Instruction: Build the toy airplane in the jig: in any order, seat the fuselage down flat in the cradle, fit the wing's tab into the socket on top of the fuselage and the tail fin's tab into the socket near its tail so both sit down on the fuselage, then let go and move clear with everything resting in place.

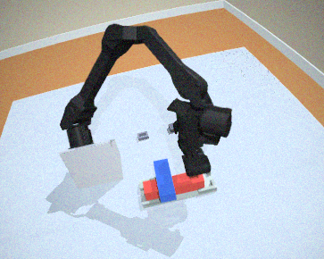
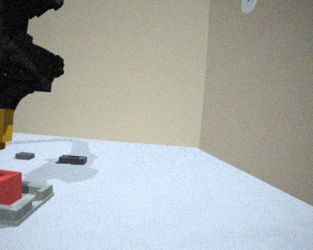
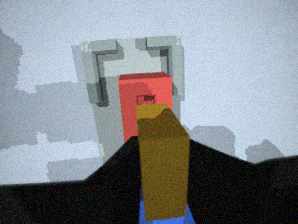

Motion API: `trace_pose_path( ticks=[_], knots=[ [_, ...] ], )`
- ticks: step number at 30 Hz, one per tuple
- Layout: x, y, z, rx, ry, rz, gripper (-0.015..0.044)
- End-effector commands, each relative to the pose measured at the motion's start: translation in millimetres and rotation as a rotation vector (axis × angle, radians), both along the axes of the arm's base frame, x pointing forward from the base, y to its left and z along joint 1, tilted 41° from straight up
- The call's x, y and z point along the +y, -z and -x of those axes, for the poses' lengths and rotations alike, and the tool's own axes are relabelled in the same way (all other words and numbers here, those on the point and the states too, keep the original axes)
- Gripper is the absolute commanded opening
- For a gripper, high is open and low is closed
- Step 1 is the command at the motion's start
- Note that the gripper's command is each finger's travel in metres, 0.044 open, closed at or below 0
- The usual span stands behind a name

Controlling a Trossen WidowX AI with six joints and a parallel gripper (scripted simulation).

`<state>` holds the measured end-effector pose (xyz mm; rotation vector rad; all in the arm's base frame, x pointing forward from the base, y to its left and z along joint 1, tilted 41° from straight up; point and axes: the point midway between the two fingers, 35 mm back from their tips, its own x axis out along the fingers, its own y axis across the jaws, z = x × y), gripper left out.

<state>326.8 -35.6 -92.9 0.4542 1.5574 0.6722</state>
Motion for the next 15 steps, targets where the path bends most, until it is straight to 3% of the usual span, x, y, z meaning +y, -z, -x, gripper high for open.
trace_pose_path(
  ticks=[1,15],
  knots=[
    [-0.6,0.8,-0.1,-0.004,-0.005,0.003,0.0066],
    [-1.1,1.7,-0.1,-0.004,-0.005,0.003,0.0066]
  ],
)
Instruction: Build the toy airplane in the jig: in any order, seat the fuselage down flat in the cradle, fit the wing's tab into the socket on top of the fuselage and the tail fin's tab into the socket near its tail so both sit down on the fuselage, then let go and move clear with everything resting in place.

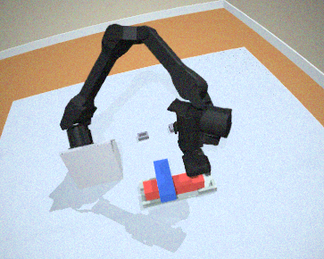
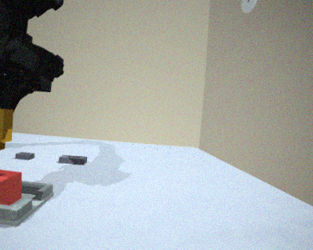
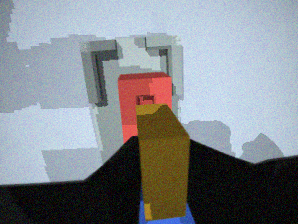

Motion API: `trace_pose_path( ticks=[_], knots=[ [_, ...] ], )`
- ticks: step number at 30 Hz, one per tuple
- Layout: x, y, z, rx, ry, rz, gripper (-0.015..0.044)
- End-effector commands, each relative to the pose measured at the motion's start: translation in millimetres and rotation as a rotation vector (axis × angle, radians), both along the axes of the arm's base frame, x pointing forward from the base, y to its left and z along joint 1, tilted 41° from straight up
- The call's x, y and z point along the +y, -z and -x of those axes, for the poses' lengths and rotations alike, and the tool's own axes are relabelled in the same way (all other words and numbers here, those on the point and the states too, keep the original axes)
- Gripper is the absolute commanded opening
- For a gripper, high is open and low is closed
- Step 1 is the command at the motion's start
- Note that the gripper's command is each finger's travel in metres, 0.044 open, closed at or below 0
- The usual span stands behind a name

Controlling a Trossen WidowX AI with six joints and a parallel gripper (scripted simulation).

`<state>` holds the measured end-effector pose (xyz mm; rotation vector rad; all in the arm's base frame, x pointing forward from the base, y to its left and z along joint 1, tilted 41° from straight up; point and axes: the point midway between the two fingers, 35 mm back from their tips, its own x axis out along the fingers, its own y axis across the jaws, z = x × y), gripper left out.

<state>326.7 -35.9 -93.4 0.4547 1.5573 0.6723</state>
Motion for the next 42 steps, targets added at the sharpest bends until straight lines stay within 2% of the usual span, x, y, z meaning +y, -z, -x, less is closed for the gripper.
trace_pose_path(
  ticks=[1,33,34,41,42],
  knots=[
    [-0.2,1.8,-0.2,-0.004,-0.005,0.004,0.0066],
    [25.2,31.7,4.3,-0.004,-0.005,0.002,0.0066],
    [24.4,30.6,3.6,-0.008,-0.008,0.003,0.0078],
    [24.4,30.6,3.6,-0.008,-0.008,0.003,0.0032],
    [24.4,30.6,3.6,-0.008,-0.008,0.003,0.0005]
  ],
)
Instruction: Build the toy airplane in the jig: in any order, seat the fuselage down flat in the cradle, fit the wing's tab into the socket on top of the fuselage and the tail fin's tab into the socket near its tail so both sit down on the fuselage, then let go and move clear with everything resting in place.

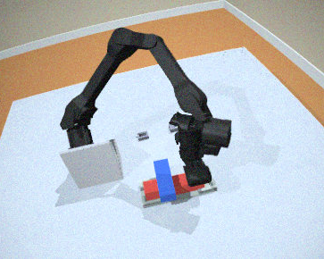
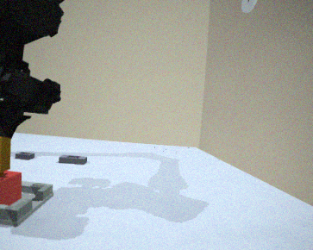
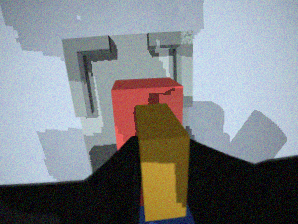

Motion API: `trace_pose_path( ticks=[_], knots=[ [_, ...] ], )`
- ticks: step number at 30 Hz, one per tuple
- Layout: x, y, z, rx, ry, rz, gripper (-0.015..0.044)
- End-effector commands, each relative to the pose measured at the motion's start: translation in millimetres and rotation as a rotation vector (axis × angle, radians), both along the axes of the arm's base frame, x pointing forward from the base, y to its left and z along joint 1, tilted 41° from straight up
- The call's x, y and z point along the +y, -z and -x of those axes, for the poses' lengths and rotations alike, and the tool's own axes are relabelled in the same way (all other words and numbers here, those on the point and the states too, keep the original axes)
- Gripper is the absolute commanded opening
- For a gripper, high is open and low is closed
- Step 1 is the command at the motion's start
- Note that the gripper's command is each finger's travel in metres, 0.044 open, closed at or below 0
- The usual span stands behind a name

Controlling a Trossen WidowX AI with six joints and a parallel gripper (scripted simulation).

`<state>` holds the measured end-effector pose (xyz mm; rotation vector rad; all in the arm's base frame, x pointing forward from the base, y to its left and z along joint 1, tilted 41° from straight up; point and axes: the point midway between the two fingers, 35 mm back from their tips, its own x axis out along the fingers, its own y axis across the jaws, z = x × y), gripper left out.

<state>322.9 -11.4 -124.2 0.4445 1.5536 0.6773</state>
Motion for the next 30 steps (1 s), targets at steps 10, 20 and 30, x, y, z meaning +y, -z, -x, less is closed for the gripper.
trace_pose_path(
  ticks=[10,20,30],
  knots=[
    [-0.1,-0.2,-0.2,-0.001,0.000,0.000,0.0157],
    [-2.1,-2.2,-0.9,0.000,0.000,0.001,0.0260],
    [-60.7,-68.7,-11.6,0.003,0.002,0.004,0.0260]
  ],
)
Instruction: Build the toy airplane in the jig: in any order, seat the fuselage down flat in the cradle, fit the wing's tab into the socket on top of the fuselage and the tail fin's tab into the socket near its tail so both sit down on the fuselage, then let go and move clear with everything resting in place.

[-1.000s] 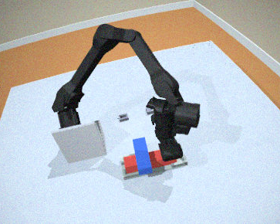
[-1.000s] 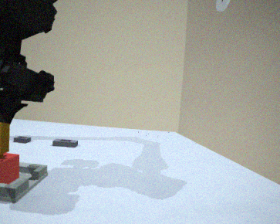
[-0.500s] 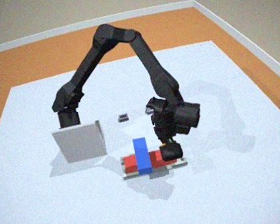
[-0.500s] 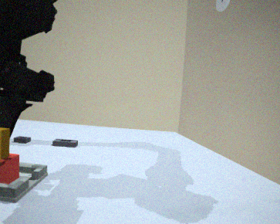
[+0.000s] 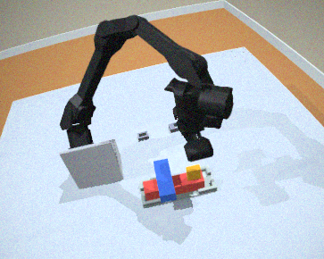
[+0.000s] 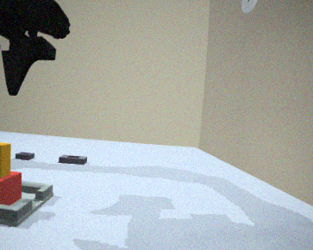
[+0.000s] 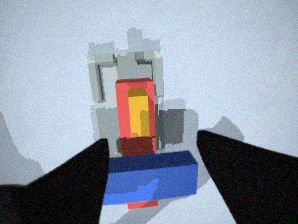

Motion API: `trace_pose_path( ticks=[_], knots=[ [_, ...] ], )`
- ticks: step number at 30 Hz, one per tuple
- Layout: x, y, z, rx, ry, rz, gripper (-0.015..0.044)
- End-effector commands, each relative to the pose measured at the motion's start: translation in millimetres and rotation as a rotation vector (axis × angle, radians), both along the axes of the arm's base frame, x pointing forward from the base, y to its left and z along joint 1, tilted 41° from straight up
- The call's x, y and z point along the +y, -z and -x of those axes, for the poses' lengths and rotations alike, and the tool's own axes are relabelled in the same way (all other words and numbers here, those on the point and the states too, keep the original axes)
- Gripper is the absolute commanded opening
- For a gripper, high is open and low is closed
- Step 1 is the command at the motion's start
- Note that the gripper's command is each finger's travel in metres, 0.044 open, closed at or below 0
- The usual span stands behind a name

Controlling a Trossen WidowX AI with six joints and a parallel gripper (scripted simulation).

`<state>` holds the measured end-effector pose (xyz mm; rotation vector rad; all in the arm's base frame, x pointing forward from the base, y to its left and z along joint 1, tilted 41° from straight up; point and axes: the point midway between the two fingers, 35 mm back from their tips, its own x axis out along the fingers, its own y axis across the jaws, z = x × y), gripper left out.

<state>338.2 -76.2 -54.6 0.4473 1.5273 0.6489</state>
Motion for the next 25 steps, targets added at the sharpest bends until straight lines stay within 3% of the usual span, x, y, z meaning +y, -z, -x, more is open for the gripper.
trace_pose_path(
  ticks=[1,25],
  knots=[
    [3.1,2.2,1.1,0.025,-0.026,-0.009,0.0260],
    [3.2,2.2,-1.0,0.025,-0.026,-0.009,0.0260]
  ],
)
